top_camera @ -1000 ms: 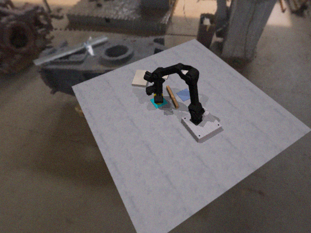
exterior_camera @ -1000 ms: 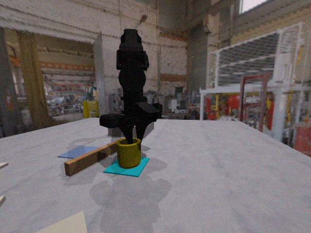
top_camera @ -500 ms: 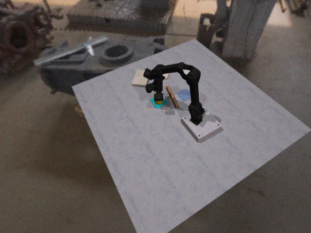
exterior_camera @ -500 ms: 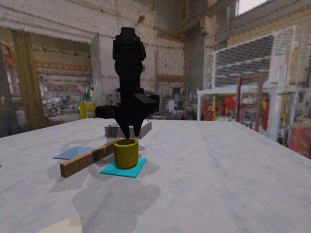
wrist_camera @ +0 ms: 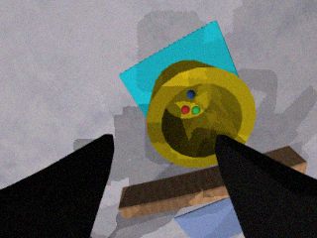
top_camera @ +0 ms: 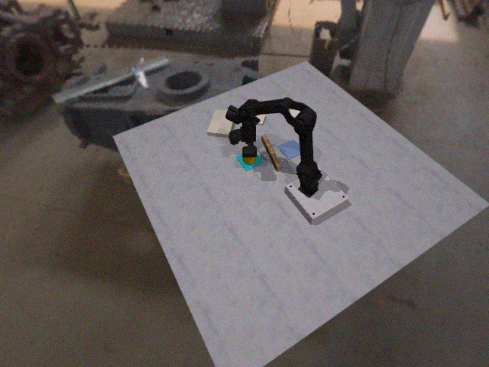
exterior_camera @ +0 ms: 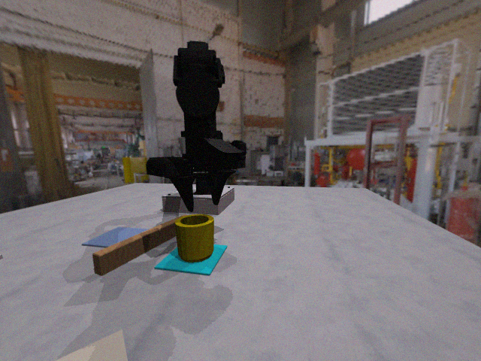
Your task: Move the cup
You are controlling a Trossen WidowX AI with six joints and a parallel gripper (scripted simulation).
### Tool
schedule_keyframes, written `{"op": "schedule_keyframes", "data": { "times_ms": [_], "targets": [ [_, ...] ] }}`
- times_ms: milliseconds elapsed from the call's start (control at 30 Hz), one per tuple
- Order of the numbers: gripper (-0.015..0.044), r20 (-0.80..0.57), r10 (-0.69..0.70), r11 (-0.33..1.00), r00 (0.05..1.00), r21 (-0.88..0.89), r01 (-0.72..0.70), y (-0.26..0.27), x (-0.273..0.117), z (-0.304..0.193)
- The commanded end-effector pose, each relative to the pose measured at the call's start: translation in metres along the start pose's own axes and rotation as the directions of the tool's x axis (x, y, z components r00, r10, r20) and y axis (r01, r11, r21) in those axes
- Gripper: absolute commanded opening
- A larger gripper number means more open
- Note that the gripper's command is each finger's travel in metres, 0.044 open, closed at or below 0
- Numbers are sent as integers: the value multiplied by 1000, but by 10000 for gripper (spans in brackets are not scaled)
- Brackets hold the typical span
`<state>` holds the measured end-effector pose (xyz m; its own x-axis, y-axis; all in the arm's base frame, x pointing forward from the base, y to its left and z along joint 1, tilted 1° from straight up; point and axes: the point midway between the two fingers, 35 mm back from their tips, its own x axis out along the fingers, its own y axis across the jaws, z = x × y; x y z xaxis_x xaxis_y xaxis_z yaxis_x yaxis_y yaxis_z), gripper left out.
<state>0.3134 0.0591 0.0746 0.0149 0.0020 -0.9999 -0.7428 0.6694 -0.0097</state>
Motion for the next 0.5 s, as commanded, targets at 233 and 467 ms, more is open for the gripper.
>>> {"op": "schedule_keyframes", "data": {
  "times_ms": [233,467],
  "targets": [
    [440,1,0,1000,1000,-1,0,-1,-19,1],
    [440,3,0,1000,1000,-1,0,-1,-45,1]
  ]
}}
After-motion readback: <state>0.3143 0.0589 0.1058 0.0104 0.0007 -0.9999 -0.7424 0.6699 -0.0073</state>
